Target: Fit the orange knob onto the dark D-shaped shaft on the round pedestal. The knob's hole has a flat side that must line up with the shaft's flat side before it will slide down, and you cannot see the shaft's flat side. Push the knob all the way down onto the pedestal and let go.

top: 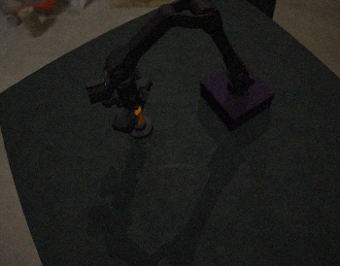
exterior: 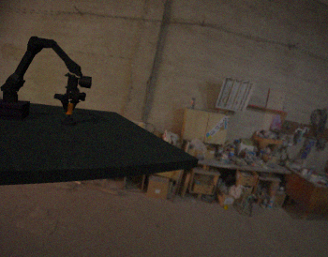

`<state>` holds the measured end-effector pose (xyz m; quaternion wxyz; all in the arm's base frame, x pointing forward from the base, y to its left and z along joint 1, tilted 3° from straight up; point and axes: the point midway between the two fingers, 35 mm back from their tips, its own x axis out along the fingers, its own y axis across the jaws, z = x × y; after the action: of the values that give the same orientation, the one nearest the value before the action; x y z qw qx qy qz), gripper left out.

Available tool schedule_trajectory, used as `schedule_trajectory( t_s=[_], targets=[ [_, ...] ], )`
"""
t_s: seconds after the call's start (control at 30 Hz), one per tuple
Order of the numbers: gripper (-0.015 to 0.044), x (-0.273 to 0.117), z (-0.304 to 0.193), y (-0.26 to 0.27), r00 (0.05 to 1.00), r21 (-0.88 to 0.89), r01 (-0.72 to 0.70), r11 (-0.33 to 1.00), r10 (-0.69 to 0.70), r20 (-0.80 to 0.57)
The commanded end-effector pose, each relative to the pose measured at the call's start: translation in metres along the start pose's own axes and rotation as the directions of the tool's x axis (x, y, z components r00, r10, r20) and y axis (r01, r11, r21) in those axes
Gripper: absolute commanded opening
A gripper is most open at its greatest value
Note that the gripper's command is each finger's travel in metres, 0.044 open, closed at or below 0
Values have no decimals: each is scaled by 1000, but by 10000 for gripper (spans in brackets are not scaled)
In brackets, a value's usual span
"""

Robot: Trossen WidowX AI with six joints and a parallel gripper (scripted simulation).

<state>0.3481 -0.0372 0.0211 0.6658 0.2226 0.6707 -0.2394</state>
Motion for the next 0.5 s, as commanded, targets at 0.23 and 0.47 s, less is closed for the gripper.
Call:
schedule_trajectory(
  t_s=[0.23,0.47],
  targets=[
    [0,-1,1,0,1000,29,1,1000,-1,8],
    [0,-2,3,1,1000,29,1,1000,-1,9]
  ],
)
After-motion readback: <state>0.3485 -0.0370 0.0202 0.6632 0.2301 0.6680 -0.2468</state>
